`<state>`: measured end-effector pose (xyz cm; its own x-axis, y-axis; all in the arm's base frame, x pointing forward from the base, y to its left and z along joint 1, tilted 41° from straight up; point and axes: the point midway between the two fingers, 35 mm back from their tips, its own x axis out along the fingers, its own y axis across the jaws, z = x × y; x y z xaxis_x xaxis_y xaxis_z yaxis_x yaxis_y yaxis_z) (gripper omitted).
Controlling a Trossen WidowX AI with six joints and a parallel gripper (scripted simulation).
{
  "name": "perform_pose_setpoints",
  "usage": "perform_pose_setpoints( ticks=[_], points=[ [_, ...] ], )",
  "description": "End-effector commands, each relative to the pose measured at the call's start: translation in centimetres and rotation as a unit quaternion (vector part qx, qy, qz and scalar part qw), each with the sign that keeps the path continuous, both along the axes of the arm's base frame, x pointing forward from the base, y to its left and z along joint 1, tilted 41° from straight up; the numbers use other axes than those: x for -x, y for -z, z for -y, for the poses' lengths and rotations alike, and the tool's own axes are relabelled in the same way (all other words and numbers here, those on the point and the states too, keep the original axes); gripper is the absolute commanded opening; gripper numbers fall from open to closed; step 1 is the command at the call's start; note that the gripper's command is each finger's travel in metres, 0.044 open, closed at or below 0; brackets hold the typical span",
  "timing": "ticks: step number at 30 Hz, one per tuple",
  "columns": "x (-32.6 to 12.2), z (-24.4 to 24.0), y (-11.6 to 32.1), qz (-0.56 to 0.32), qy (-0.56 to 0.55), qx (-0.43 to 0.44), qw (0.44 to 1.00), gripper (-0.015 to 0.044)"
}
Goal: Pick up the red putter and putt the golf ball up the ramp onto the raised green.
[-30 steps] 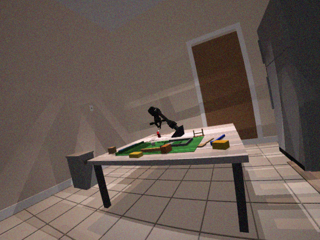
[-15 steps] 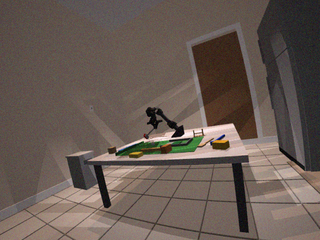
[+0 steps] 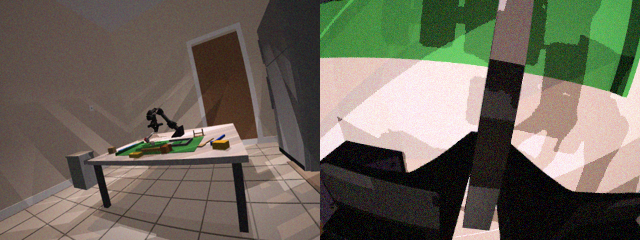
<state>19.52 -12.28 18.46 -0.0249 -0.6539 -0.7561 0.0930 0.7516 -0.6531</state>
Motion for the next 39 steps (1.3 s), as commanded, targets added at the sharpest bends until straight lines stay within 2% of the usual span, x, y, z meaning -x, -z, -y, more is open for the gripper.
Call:
perform_pose_setpoints(
  ticks=[1,19,30,39],
  points=[
    [0.0,0.3,0.1,0.007,-0.003,0.003,1.000,0.0000],
    [0.0,2.2,2.1,0.008,-0.003,0.004,1.000,0.0000],
    [0.1,2.1,1.8,0.004,0.000,0.005,1.000,0.0000],
    [0.3,4.4,0.2,0.008,-0.003,0.005,1.000,0.0000]
  ],
)
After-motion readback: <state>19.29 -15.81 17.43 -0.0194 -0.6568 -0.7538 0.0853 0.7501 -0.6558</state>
